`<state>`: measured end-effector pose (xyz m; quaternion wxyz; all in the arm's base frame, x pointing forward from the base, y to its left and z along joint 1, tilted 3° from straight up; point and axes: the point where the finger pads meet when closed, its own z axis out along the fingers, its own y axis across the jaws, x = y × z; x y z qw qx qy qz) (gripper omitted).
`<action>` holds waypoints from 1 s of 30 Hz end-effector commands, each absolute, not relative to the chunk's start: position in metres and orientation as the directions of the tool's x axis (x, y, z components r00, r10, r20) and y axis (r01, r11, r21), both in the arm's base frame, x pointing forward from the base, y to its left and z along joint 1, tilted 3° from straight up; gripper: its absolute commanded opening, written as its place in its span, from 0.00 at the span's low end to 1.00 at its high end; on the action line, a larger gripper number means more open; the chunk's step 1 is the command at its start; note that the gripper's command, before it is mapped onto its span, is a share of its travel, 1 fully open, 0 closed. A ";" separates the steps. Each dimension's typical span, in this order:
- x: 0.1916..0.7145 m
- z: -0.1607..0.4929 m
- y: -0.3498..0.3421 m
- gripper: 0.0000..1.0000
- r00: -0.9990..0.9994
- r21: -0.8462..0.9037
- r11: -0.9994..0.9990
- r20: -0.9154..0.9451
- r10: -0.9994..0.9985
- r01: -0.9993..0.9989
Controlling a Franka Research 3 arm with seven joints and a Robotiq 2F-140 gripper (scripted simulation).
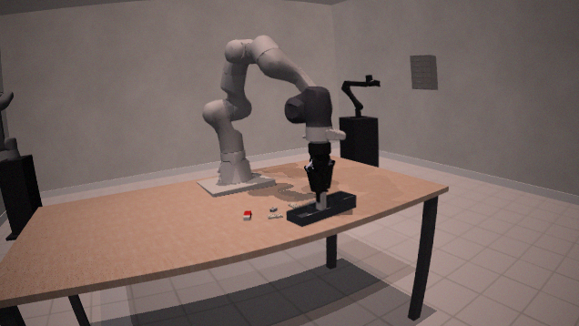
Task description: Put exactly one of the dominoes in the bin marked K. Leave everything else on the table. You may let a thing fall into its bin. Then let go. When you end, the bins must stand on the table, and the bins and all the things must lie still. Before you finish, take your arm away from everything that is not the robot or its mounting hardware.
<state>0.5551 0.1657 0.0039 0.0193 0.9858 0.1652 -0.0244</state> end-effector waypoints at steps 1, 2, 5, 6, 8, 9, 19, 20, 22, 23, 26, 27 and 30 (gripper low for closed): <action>0.556 0.004 0.166 0.05 0.947 0.028 -0.948 -0.051 0.316 0.318; 0.556 0.004 0.166 0.05 0.947 0.028 -0.948 -0.051 0.316 0.318; 0.556 0.004 0.166 0.05 0.947 0.028 -0.948 -0.051 0.316 0.318; 0.556 0.004 0.166 0.05 0.947 0.028 -0.948 -0.051 0.316 0.318; 0.556 0.004 0.166 0.05 0.947 0.028 -0.948 -0.051 0.316 0.318; 0.556 0.004 0.166 0.05 0.947 0.028 -0.948 -0.051 0.316 0.318; 0.556 0.005 0.166 0.05 0.947 0.028 -0.948 -0.051 0.316 0.318; 0.556 0.007 0.166 0.05 0.947 0.028 -0.948 -0.051 0.316 0.318; 0.556 0.009 0.166 0.05 0.947 0.028 -0.948 -0.051 0.316 0.318; 0.556 0.009 0.166 0.05 0.947 0.028 -0.948 -0.051 0.316 0.318; 0.556 0.012 0.166 0.05 0.947 0.028 -0.948 -0.051 0.316 0.318; 0.556 0.013 0.166 0.05 0.947 0.028 -0.948 -0.051 0.316 0.318; 0.557 0.017 0.167 0.05 0.947 0.028 -0.948 -0.051 0.316 0.318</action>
